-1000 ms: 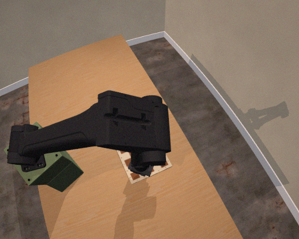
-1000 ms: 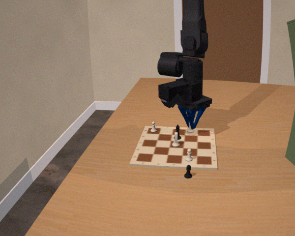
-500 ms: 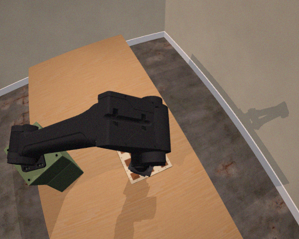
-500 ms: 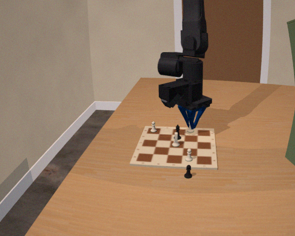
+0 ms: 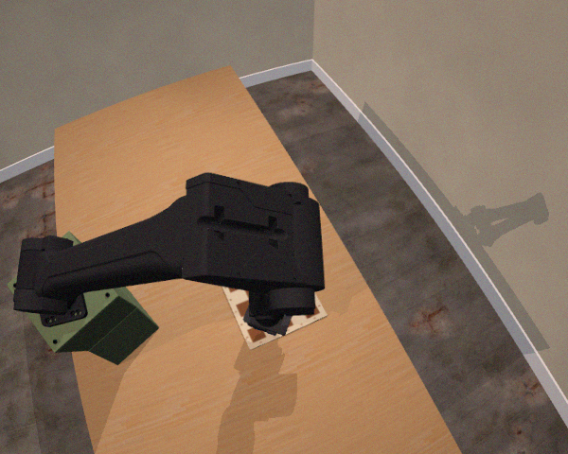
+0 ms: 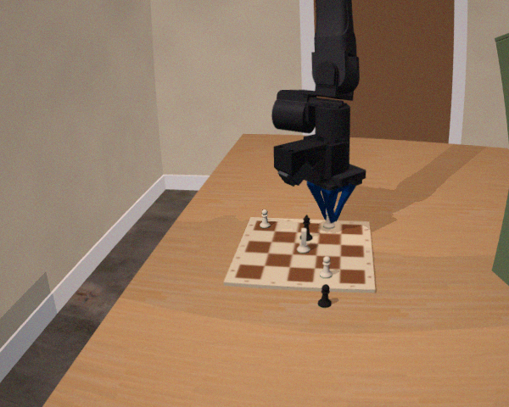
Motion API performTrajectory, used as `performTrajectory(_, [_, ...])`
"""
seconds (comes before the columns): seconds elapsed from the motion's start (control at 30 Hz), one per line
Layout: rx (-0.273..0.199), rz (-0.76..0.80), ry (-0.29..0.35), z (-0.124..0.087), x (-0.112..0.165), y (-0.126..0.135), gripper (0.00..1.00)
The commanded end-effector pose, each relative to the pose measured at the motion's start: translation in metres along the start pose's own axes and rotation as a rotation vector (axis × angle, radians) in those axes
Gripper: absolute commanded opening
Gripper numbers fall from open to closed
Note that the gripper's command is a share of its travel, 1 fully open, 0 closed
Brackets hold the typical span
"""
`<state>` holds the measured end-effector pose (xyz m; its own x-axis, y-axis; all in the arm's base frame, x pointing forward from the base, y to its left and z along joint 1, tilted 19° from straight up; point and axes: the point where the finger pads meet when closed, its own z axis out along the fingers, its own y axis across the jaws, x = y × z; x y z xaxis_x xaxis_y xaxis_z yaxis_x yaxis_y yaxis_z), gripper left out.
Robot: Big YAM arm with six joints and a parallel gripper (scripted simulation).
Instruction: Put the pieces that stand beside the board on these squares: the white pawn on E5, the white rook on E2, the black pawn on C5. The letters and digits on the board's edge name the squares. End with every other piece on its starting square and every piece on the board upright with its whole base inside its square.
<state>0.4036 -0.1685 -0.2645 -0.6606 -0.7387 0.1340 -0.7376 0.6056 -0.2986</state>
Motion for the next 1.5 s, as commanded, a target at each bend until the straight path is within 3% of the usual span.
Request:
performTrajectory(0.0, [0.011,-0.010,-0.008,-0.0038,0.0013,-0.0002,0.00])
performTrajectory(1.47, [0.011,-0.008,-0.008,-0.0025,0.0032,0.0015,0.00])
